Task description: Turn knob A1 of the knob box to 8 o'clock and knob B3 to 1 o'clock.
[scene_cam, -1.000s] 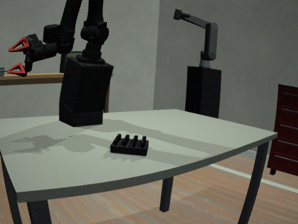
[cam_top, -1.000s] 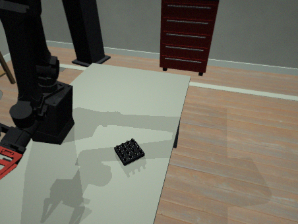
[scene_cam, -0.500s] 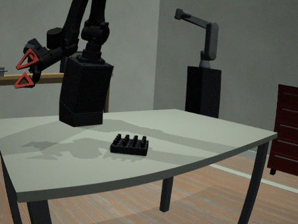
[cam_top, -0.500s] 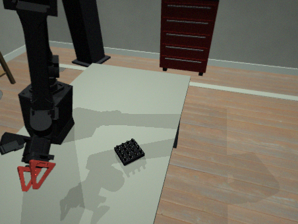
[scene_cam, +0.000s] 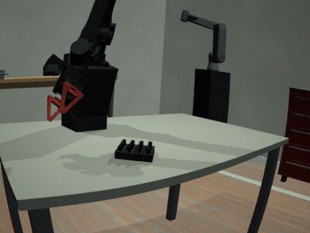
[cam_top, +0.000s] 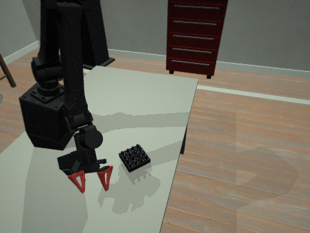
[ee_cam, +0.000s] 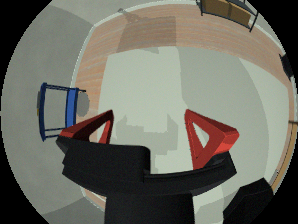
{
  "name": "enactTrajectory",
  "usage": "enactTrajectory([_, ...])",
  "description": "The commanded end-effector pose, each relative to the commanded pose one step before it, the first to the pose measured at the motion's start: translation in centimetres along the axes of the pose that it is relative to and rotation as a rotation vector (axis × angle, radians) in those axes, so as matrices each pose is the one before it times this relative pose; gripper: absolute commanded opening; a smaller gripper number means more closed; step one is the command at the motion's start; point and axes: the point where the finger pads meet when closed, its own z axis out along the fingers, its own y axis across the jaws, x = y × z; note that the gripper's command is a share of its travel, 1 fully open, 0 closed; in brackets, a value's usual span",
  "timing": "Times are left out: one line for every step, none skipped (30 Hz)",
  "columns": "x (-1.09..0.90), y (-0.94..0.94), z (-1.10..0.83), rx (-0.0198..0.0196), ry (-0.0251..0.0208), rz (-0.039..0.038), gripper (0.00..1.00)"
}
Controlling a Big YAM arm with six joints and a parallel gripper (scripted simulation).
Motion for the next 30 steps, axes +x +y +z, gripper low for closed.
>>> enactTrajectory([2.646, 2.688, 0.109, 0.00475, 0.08345, -0.12764, 1.0])
enactTrajectory([1.15, 0.594, 0.009, 0.00296, 0.03331, -0.03168, 1.0])
enactTrajectory([1.125, 0.6, 0.002, 0.00287, 0.03269, -0.03157, 1.0])
enactTrajectory([1.096, 0.604, -0.005, 0.00278, 0.03198, -0.03135, 1.0])
enactTrajectory([0.0, 0.0, 0.0, 0.0, 0.0, 0.0, 1.0])
enactTrajectory([0.0, 0.0, 0.0, 0.0, 0.0, 0.0, 1.0])
enactTrajectory([2.524, 1.391, -0.088, 0.00635, 0.07323, -0.0735, 1.0])
enactTrajectory([1.037, 0.627, -0.028, 0.00269, 0.03059, -0.03142, 1.0])
enactTrajectory([0.86, 0.535, -0.027, 0.00227, 0.02547, -0.02647, 1.0])
enactTrajectory([1.058, 0.62, -0.019, 0.00349, 0.0312, -0.03216, 1.0])
enactTrajectory([0.952, 0.549, -0.009, 0.00353, 0.02808, -0.02897, 1.0])
enactTrajectory([0.988, 0.764, -0.116, 0.00131, 0.02983, -0.03386, 1.0])
enactTrajectory([0.987, 0.664, -0.061, 0.00289, 0.02953, -0.03217, 1.0])
enactTrajectory([1.047, 0.717, -0.074, 0.00318, 0.03137, -0.03458, 1.0])
enactTrajectory([0.983, 0.688, -0.077, 0.00311, 0.02957, -0.03295, 1.0])
enactTrajectory([1.037, 0.737, -0.091, 0.00343, 0.03125, -0.0352, 1.0])
enactTrajectory([0.97, 0.702, -0.092, 0.00336, 0.02929, -0.03333, 1.0])
enactTrajectory([0.984, 0.723, -0.102, 0.00357, 0.02978, -0.03421, 1.0])
enactTrajectory([0.982, 0.732, -0.11, 0.00374, 0.02978, -0.03452, 1.0])
enactTrajectory([1.008, 0.692, -0.069, 0.00491, 0.03056, -0.03429, 1.0])
enactTrajectory([0.903, 0.46, 0.071, 0.00677, 0.02746, -0.02723, 1.0])
enactTrajectory([0.0, 0.0, 0.0, 0.0, 0.0, 0.0, 1.0])
enactTrajectory([0.0, 0.0, 0.0, 0.0, 0.0, 0.0, 1.0])
enactTrajectory([1.08, -0.074, 0.581, 0.01814, 0.03221, -0.01988, 1.0])
enactTrajectory([0.234, 0.495, -0.283, -0.00439, 0.00762, -0.01473, 1.0])
enactTrajectory([0.114, 0.286, -0.186, -0.00126, 0.00312, -0.00913, 1.0])
enactTrajectory([-0.051, 0.012, -0.101, 0.00053, 0.00046, -0.00094, 1.0])
enactTrajectory([-0.343, -0.398, -0.057, 0.00283, -0.00262, 0.01125, 1.0])
enactTrajectory([-0.142, -0.17, -0.014, 0.00146, -0.00141, 0.00471, 1.0])
enactTrajectory([0.182, -0.074, 0.026, 0.00167, 0.00262, -0.00115, 1.0])
